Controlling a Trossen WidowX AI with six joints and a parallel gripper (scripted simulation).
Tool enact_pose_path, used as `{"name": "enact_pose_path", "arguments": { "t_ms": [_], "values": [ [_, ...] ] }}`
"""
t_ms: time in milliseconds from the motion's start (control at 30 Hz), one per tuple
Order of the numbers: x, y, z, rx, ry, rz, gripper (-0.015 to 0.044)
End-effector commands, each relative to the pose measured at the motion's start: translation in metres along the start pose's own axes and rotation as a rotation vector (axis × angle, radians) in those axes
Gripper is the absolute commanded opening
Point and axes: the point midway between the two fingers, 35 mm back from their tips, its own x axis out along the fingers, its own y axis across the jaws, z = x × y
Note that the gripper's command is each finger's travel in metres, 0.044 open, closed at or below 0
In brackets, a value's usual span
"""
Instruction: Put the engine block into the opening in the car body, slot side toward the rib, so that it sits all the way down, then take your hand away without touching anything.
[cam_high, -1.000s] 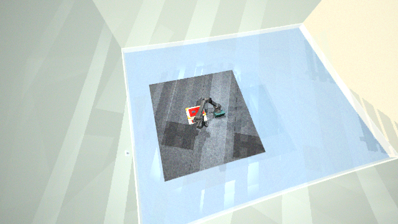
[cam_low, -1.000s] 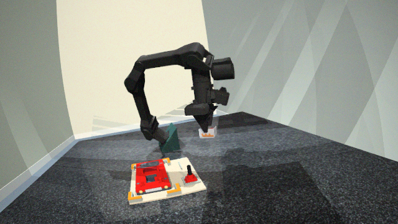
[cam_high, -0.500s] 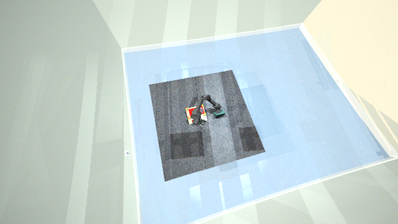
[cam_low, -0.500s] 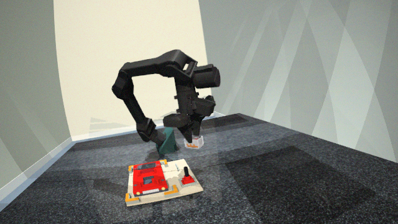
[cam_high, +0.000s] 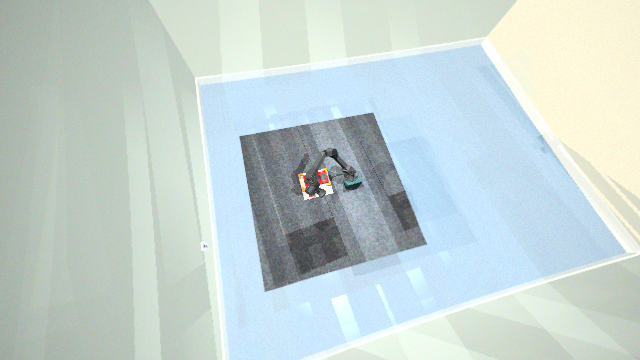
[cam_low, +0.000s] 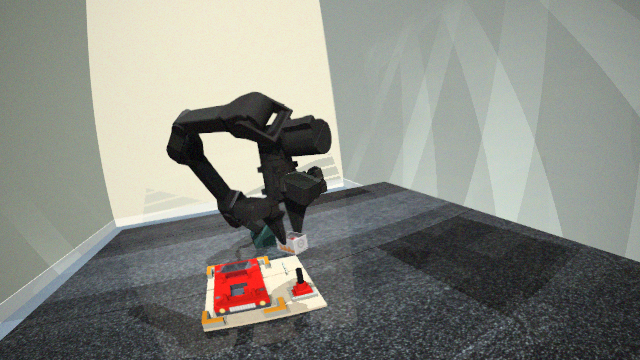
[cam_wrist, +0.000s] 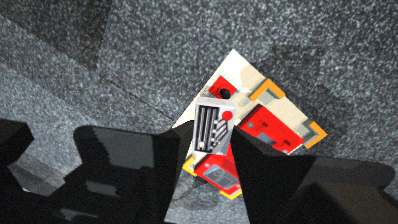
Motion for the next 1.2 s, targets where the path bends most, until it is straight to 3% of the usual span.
{"name": "enact_pose_path", "arguments": {
  "t_ms": [0, 1167],
  "values": [
    [0.002, -0.013, -0.006, 0.057, -0.008, -0.002, 0.0000],
    [0.040, -0.098, -0.068, 0.520, 0.006, -0.035, 0.0000]
  ]
}}
